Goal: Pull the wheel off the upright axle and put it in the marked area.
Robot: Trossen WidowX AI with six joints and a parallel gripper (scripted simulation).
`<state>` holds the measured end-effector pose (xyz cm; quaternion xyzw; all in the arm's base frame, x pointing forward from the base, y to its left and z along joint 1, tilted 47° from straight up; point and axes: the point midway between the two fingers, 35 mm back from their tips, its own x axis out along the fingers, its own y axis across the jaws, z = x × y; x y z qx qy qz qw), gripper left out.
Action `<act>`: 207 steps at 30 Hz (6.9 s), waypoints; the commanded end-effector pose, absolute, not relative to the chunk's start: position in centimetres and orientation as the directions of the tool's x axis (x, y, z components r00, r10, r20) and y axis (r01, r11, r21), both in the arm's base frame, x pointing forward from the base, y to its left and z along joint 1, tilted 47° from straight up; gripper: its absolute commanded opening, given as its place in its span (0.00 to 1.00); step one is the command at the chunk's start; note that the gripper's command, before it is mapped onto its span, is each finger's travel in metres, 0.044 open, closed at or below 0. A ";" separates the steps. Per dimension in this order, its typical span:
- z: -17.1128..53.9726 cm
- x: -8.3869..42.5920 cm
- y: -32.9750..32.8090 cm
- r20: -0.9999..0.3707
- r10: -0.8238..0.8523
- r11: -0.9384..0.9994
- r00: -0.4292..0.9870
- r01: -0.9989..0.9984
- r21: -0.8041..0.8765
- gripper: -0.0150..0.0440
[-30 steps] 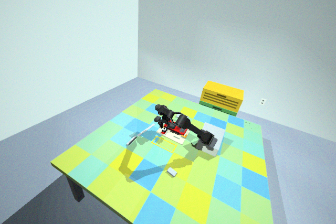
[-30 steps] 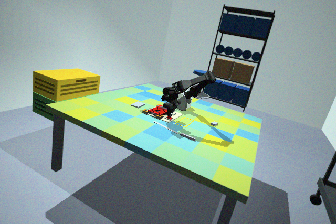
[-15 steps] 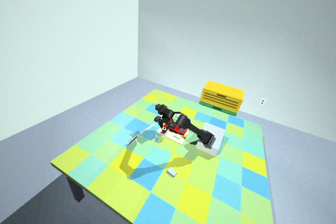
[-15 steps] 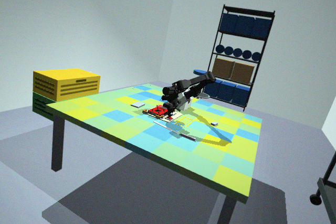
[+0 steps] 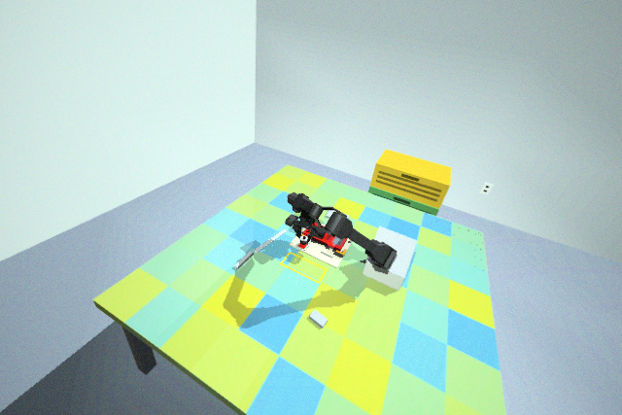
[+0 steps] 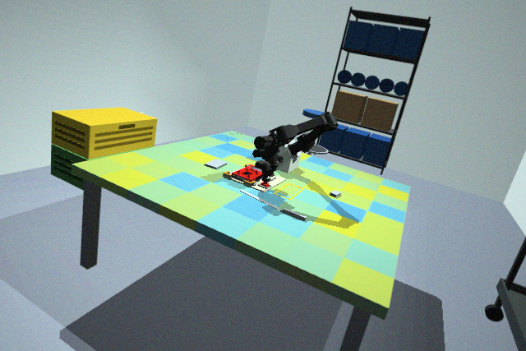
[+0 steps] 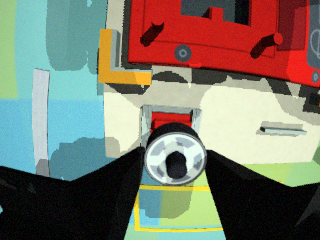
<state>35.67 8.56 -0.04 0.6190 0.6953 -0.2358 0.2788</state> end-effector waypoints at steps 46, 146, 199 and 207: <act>1.4 35.9 6.7 -0.681 0.730 0.106 -0.063 0.994 0.023 0.25; 7.6 29.2 14.7 -0.680 0.731 0.104 -0.063 0.994 0.020 0.25; 9.4 21.5 6.3 -0.679 0.731 0.104 -0.067 0.994 0.014 1.00; 9.4 21.5 6.3 -0.679 0.731 0.104 -0.067 0.994 0.014 1.00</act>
